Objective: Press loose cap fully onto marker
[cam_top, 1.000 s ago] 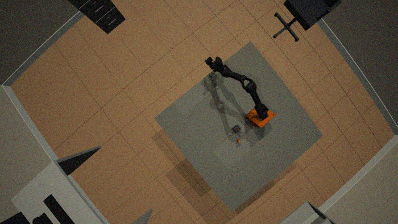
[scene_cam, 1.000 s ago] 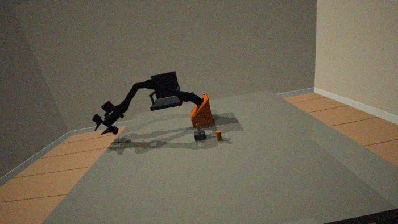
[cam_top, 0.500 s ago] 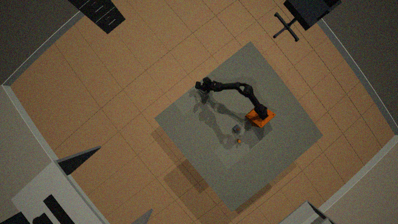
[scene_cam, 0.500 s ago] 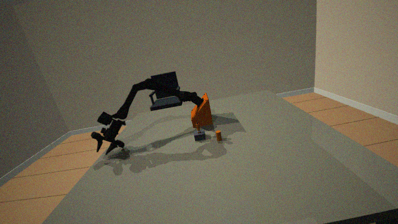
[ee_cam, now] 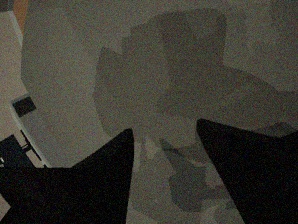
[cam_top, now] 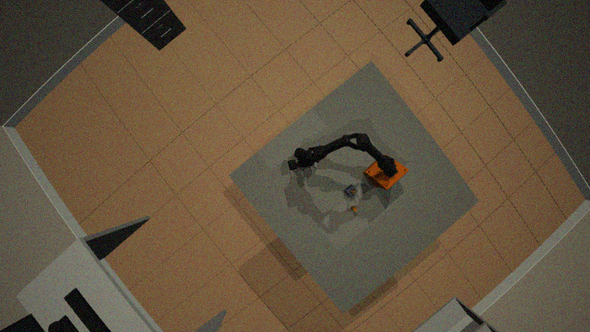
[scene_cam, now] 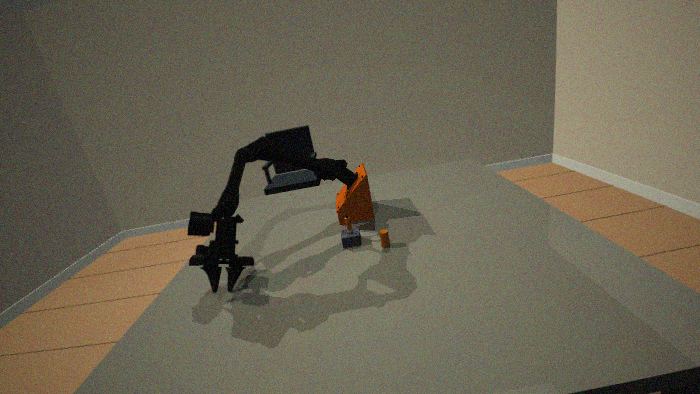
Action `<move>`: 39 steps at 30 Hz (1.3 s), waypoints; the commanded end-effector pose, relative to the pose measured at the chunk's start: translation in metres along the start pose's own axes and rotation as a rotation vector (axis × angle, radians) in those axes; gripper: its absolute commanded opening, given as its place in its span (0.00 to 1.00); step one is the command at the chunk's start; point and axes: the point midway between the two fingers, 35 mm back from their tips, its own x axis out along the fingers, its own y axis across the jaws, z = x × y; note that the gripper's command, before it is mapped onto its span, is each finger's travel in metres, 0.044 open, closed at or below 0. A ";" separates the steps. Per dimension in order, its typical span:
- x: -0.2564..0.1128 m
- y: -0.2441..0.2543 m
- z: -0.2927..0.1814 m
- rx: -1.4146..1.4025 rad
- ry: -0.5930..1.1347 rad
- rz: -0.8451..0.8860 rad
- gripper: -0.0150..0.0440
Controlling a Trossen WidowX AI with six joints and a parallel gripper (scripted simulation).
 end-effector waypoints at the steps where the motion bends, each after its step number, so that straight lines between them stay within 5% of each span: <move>1: 0.000 -0.004 -0.063 -0.121 0.099 -0.064 0.66; 11: -0.035 -0.047 -0.234 -0.602 0.366 -0.254 0.66; 20: -0.113 -0.116 -0.349 -1.220 0.551 -0.385 0.66; 30: -0.216 -0.201 -0.412 -2.035 0.602 -0.463 0.66; 39: -0.189 -0.223 -0.408 -2.050 0.599 -0.465 0.66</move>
